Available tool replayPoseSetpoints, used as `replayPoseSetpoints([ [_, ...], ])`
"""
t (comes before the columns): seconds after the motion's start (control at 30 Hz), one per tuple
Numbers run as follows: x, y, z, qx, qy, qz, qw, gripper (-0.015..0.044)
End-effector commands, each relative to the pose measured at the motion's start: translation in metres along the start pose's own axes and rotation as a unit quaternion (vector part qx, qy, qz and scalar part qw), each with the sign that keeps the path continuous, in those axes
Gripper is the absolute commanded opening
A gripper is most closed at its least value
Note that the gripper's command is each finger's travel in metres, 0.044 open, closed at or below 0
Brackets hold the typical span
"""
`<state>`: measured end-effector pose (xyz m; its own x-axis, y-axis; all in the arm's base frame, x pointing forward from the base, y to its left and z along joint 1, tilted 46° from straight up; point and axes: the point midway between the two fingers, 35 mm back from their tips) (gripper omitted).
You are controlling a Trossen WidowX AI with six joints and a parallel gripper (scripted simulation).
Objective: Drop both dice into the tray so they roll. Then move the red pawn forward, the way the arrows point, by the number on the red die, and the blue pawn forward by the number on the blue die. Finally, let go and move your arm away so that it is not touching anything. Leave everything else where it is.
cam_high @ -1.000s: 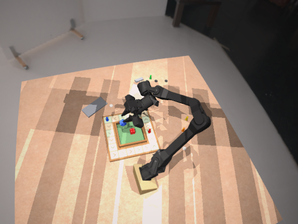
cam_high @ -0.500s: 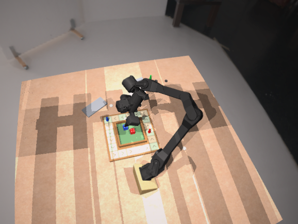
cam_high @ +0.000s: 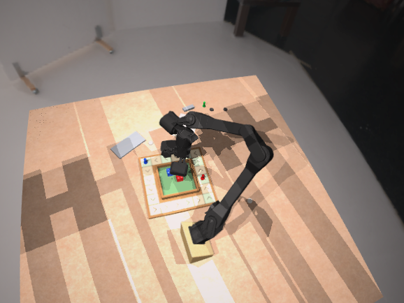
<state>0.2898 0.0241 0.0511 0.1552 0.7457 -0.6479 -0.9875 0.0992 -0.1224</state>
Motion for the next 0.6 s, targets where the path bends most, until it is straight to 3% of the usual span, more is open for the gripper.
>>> replayPoseSetpoints([
  [0.0, -0.048, 0.009, -0.006, -0.012, 0.012, -0.182, 0.983, 0.0204],
  [0.13, -0.09, 0.025, -0.014, -0.026, 0.025, -0.351, 0.936, 0.02],
  [0.57, -0.095, 0.027, -0.024, -0.026, 0.026, -0.359, 0.933, 0.02],
])
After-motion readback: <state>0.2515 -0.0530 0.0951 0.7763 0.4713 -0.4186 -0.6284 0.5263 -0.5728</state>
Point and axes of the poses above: the point midway between the two fingers, 35 mm back from their tips, its own z axis back along the fingers, its own y axis across the jaws, x = y × z, and after that the axes turned 15 degrees about z, right-handed
